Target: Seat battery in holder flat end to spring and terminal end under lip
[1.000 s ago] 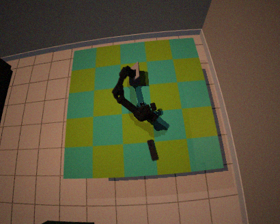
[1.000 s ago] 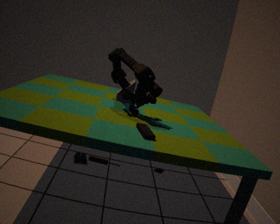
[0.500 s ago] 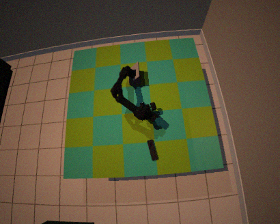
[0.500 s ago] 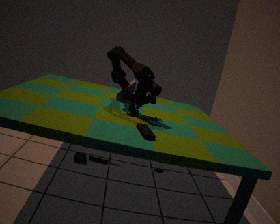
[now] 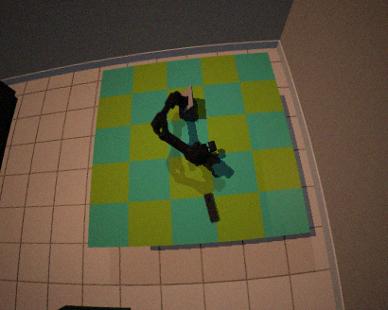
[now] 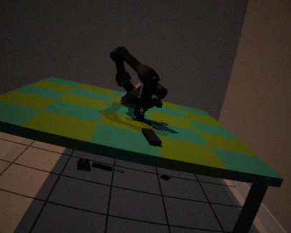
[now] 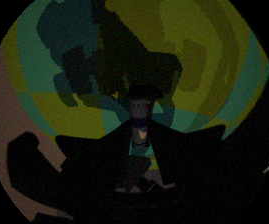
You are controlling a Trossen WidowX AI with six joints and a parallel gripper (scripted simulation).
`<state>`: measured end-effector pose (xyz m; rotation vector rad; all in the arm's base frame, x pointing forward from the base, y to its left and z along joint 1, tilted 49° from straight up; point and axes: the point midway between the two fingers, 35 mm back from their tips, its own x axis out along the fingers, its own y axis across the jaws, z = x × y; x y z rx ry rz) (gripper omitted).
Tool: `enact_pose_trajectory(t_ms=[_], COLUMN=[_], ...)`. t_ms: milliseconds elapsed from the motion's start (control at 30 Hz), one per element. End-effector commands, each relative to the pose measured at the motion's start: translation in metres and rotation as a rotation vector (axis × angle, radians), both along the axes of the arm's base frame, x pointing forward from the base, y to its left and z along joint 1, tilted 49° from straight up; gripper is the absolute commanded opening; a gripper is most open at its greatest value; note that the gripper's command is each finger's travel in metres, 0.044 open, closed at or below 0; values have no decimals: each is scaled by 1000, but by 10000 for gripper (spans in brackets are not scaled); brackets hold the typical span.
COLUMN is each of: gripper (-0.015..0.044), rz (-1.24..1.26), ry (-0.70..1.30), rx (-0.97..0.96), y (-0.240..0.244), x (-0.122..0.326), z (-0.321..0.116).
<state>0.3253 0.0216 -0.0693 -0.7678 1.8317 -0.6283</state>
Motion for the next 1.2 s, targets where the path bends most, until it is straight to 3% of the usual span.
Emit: enact_pose_trajectory(t_ms=[0,1167], gripper=[70,70], rz=[20,103], ry=[-30,-127], rx=[5,42], y=[-1,-5], x=[4,-2], z=[0,-1])
